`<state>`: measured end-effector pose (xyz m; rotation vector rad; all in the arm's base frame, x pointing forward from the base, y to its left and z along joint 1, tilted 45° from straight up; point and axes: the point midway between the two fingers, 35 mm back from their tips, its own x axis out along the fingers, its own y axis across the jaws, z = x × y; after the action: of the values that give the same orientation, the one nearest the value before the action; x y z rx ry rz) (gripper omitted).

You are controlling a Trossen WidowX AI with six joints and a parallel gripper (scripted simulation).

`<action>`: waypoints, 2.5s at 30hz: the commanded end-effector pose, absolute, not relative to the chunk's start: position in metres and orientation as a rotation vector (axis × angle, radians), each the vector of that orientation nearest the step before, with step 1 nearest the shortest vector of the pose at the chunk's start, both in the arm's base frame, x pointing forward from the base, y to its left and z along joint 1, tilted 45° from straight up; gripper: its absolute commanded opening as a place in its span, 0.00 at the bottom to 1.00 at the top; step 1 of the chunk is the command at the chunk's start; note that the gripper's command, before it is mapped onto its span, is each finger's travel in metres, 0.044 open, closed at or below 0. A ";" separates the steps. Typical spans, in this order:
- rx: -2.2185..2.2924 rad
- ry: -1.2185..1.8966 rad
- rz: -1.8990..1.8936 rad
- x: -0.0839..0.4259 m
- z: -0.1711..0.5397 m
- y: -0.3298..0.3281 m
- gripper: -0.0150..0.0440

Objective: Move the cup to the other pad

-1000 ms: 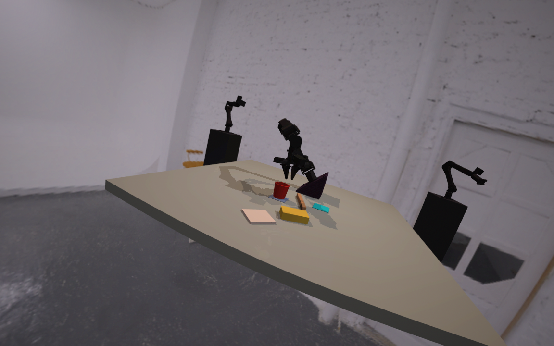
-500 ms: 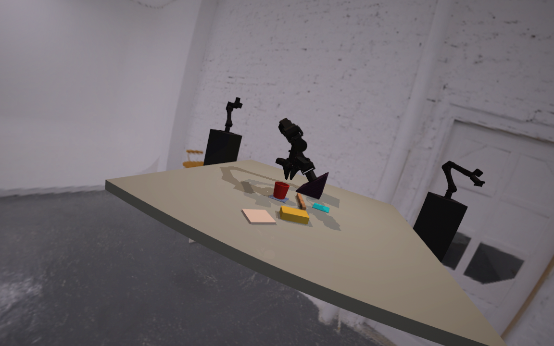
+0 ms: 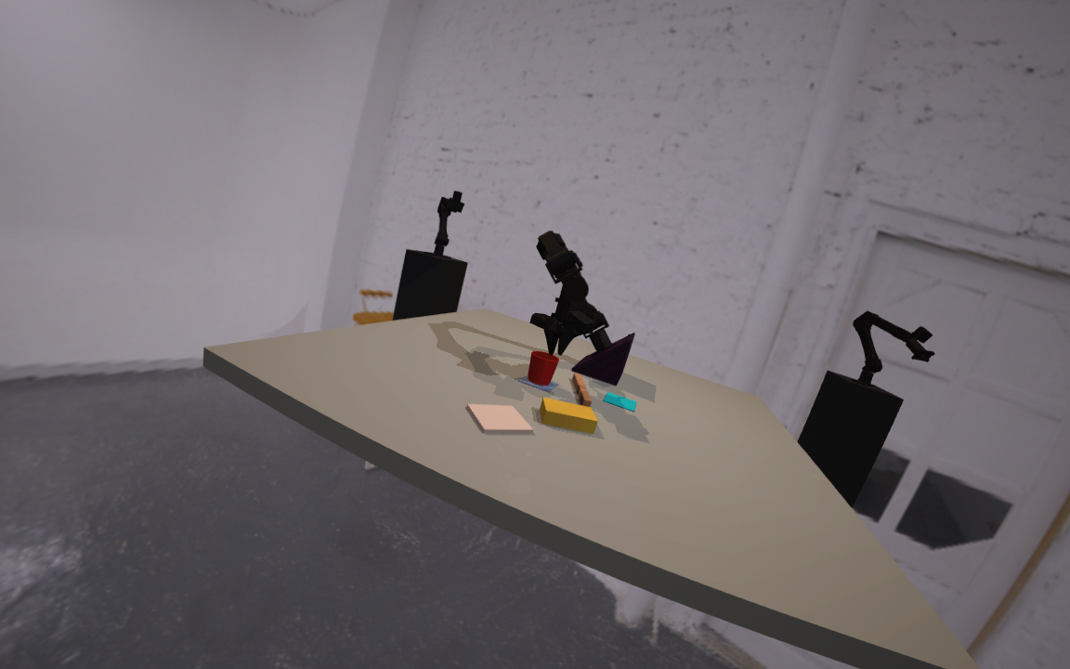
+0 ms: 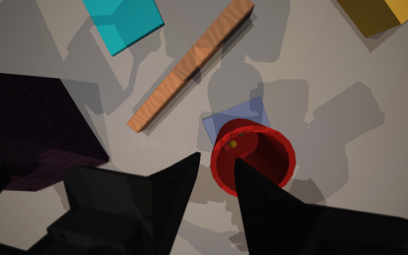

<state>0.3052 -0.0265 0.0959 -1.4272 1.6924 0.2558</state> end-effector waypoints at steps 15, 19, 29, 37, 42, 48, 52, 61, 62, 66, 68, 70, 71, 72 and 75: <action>-1.431 1.700 0.254 0.305 0.074 -0.050 0.50; -1.432 1.700 0.253 0.305 0.070 -0.055 0.50; -1.432 1.701 0.252 0.305 0.066 -0.059 0.50; -1.429 1.696 0.252 0.305 0.067 -0.057 0.29; -1.429 1.696 0.252 0.305 0.067 -0.057 0.25; -1.429 1.696 0.253 0.305 0.071 -0.053 0.25; -1.429 1.697 0.254 0.305 0.079 -0.045 0.25; -1.431 1.700 0.254 0.304 0.098 -0.026 0.25; -1.431 1.700 0.254 0.305 0.099 -0.025 0.25; -1.431 1.700 0.254 0.305 0.100 -0.025 0.25; -1.437 1.698 0.254 0.305 0.098 -0.026 0.25; -1.437 1.698 0.254 0.305 0.098 -0.026 0.25; -1.437 1.698 0.254 0.305 0.098 -0.026 0.25; -1.437 1.698 0.254 0.305 0.098 -0.026 0.25; -1.437 1.698 0.254 0.305 0.098 -0.026 0.25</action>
<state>0.3052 -0.0262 0.0984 -1.4359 1.6989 0.2540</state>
